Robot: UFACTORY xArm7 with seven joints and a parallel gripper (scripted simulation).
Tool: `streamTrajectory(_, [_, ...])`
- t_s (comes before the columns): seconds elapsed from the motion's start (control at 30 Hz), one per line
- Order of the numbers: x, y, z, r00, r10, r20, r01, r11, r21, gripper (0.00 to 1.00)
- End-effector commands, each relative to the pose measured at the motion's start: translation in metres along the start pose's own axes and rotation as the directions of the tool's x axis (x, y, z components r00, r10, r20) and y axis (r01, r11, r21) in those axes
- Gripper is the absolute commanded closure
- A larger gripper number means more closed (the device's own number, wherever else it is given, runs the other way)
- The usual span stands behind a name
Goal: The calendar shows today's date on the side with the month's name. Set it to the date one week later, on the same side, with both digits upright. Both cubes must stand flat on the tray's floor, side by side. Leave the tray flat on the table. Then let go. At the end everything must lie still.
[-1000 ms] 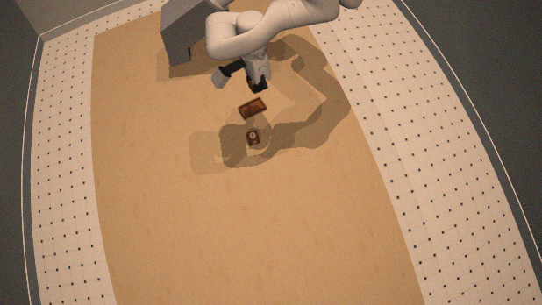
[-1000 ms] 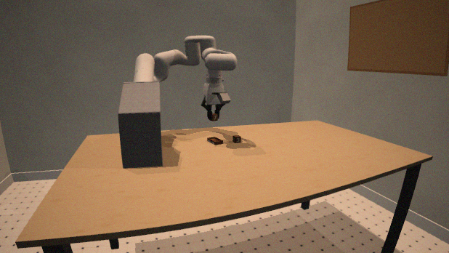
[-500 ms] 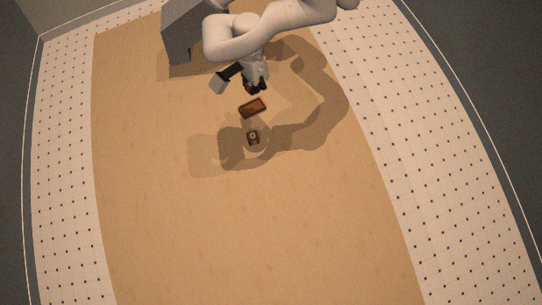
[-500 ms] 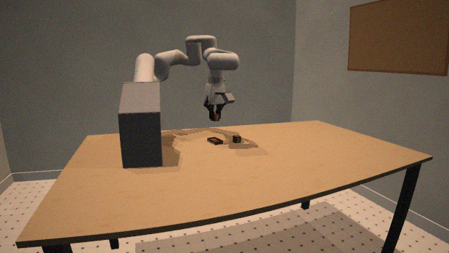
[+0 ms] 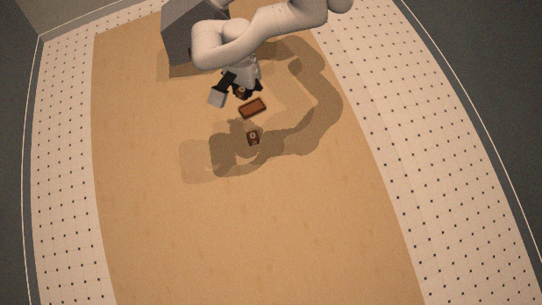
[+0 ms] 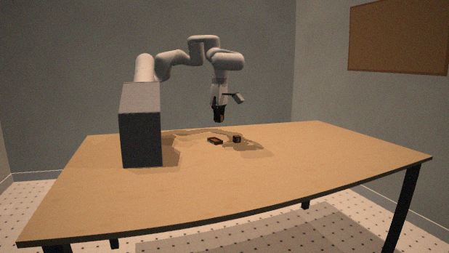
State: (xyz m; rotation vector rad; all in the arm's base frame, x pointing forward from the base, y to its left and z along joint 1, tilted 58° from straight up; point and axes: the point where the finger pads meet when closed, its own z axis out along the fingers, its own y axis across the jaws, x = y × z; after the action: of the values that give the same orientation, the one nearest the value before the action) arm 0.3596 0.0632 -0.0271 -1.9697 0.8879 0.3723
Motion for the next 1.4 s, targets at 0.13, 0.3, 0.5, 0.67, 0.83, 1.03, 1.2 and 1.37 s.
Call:
streamTrajectory(0.13, [0.019, 0.009, 0.000, 0.968, -0.250, -0.004, 0.250, 0.968, 0.008, 0.71])
streamTrajectory(0.3, [0.029, 0.015, 0.001, 0.924, -0.383, -0.005, 0.383, 0.924, 0.007, 0.71])
streamTrajectory(0.5, [0.039, 0.022, 0.002, 0.853, -0.522, -0.007, 0.522, 0.853, 0.008, 0.71])
streamTrajectory(0.67, [0.047, 0.027, 0.003, 0.782, -0.623, -0.008, 0.623, 0.782, 0.009, 0.71])
streamTrajectory(0.83, [0.055, 0.032, 0.005, 0.695, -0.719, -0.011, 0.719, 0.695, 0.009, 0.71])
streamTrajectory(1.03, [0.064, 0.039, 0.006, 0.581, -0.814, -0.015, 0.814, 0.581, 0.010, 0.71])
streamTrajectory(1.2, [0.069, 0.043, 0.007, 0.507, -0.862, -0.018, 0.862, 0.506, 0.010, 0.71])
streamTrajectory(1.37, [0.070, 0.043, 0.007, 0.498, -0.867, -0.019, 0.867, 0.498, 0.010, 0.71])
